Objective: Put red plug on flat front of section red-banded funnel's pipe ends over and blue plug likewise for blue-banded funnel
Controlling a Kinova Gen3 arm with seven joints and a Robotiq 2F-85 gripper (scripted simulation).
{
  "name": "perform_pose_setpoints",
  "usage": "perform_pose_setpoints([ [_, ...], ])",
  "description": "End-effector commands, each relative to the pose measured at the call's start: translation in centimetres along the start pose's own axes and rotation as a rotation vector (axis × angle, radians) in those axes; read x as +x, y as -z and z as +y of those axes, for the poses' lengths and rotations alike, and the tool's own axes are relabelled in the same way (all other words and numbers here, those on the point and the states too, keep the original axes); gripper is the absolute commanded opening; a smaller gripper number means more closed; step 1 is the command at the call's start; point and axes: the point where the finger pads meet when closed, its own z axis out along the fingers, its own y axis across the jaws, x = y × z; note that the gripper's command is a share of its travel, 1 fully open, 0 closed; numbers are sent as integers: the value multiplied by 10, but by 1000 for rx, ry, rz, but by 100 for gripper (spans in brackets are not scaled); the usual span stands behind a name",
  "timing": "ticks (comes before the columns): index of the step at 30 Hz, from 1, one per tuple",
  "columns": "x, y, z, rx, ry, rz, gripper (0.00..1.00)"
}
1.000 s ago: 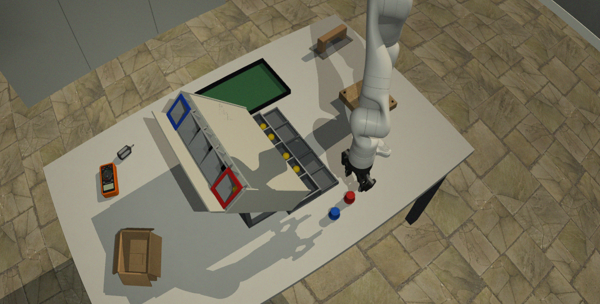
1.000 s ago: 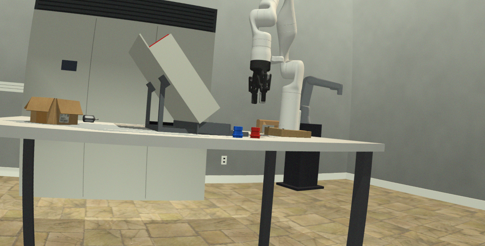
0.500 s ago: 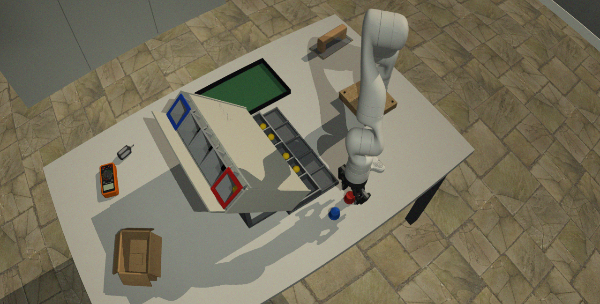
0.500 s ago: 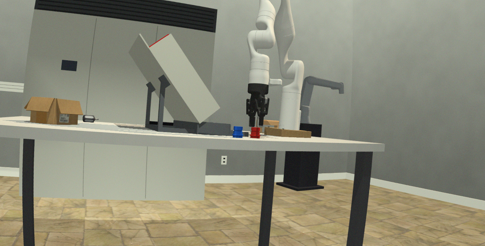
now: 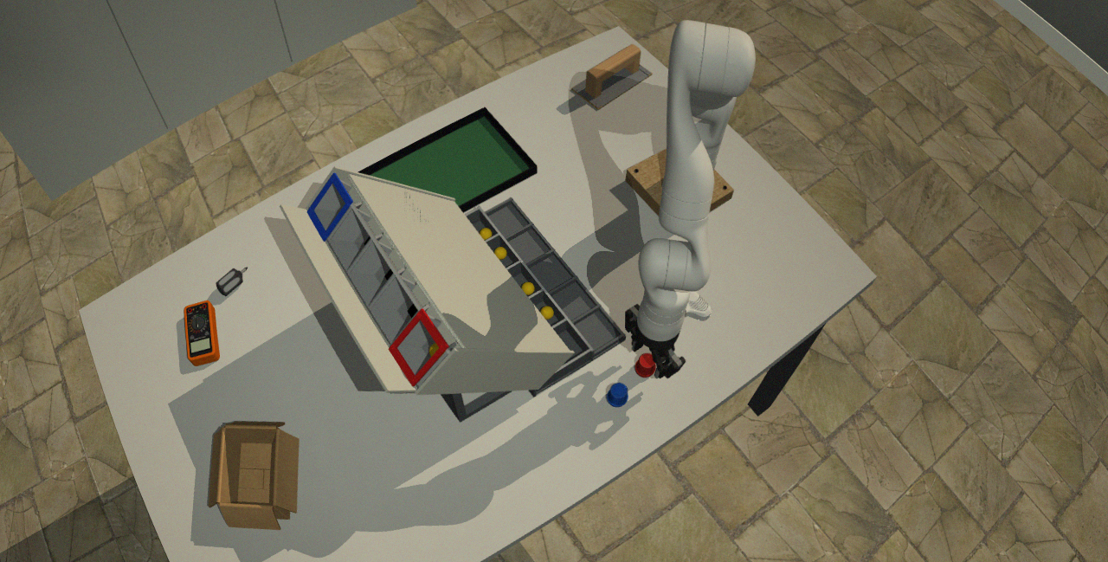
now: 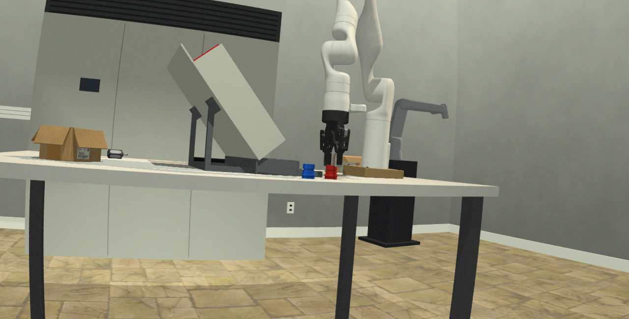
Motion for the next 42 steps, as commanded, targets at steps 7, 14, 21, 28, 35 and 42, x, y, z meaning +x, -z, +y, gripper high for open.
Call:
perform_pose_setpoints([
  [7,-1,-25,1,-1,0,-1,70],
  [14,-1,-25,1,-1,0,-1,70],
  [21,-1,-25,1,-1,0,-1,70],
  [28,0,-28,-1,-3,0,-2,70],
  [35,0,-28,-1,-3,0,-2,70],
  [42,-1,-25,1,-5,0,-2,0],
])
